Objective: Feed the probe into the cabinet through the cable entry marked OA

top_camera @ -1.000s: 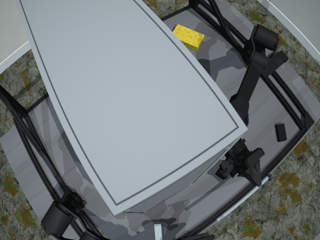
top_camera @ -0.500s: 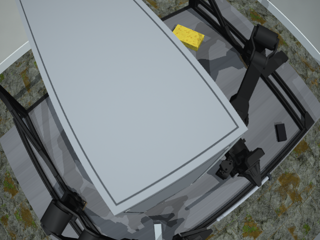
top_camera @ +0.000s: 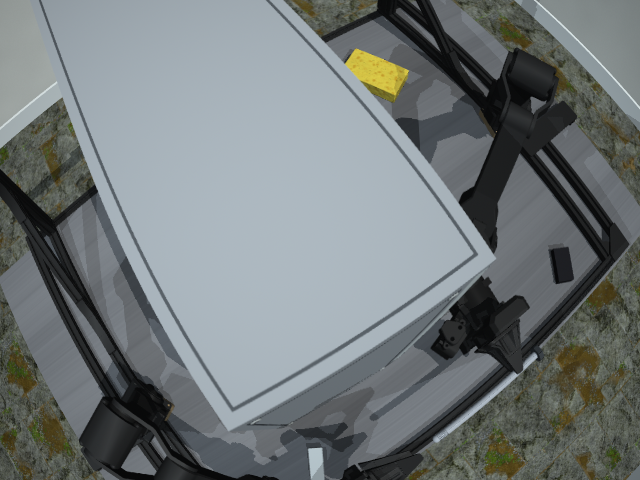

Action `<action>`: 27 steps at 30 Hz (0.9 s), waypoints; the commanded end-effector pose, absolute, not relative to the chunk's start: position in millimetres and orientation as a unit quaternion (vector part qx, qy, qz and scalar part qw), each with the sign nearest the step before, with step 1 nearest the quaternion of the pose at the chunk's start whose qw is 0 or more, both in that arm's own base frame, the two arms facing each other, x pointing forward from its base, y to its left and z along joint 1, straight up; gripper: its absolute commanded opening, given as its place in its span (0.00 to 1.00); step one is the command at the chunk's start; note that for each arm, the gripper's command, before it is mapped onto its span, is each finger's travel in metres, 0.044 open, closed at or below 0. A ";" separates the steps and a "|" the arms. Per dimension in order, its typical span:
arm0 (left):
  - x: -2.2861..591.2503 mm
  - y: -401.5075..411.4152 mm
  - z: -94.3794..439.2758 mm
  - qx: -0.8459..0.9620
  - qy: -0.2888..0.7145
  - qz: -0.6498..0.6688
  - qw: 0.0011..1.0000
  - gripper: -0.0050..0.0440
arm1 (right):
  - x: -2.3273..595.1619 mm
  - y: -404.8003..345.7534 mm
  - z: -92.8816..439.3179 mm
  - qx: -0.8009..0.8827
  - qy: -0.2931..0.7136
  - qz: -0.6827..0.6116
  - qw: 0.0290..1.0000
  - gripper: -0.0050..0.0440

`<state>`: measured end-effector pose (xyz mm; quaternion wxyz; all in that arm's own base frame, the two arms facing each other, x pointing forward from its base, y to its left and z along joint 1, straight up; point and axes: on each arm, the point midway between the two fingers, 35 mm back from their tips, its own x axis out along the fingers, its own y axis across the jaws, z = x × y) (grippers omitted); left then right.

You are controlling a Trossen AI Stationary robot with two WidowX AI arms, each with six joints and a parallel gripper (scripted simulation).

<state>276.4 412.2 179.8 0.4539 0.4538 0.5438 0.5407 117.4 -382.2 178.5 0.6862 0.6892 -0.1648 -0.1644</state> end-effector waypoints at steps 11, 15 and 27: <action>276.2 412.2 180.9 0.453 0.543 0.543 0.453 0.10 | 123.7 -383.6 179.3 0.688 -0.163 -0.163 0.688 1.00; 276.2 412.2 180.9 0.453 0.543 0.543 0.453 0.10 | 127.4 -385.4 179.3 0.688 -0.163 -0.163 0.688 1.00; 276.2 412.2 180.9 0.453 0.543 0.543 0.453 0.10 | 142.5 -392.8 179.2 0.688 -0.163 -0.163 0.688 1.00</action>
